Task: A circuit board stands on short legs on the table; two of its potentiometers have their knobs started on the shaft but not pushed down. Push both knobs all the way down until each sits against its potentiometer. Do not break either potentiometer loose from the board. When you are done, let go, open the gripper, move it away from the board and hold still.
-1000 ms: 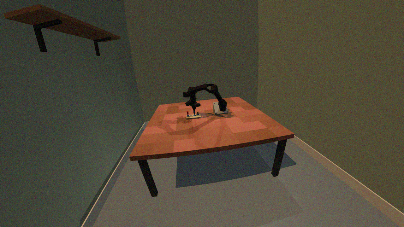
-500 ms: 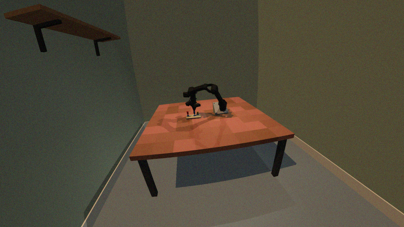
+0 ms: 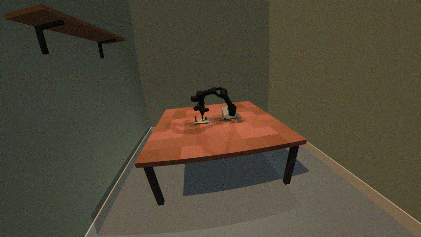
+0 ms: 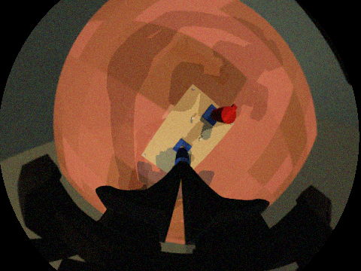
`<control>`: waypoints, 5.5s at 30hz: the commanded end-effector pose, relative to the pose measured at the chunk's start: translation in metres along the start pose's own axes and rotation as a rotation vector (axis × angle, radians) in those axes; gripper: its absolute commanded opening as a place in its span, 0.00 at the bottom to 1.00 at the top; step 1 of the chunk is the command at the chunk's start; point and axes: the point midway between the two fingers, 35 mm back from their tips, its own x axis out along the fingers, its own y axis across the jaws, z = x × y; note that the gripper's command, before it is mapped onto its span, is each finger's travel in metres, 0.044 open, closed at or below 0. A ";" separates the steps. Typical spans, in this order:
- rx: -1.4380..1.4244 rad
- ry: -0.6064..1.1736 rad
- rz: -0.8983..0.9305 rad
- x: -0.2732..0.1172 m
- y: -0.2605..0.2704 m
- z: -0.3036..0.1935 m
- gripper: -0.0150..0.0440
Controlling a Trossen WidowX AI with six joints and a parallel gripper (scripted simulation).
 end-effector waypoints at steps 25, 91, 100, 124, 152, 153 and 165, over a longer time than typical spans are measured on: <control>-0.011 0.006 0.012 0.017 0.001 0.002 0.25; -0.011 0.006 0.012 0.025 0.001 0.002 0.25; -0.011 0.005 0.012 0.026 0.002 0.002 0.25; -0.011 0.005 0.012 0.027 0.002 0.002 0.25; -0.011 0.005 0.012 0.028 0.002 0.002 0.25; -0.011 0.005 0.012 0.029 0.002 0.002 0.25; -0.011 0.005 0.012 0.029 0.002 0.002 0.25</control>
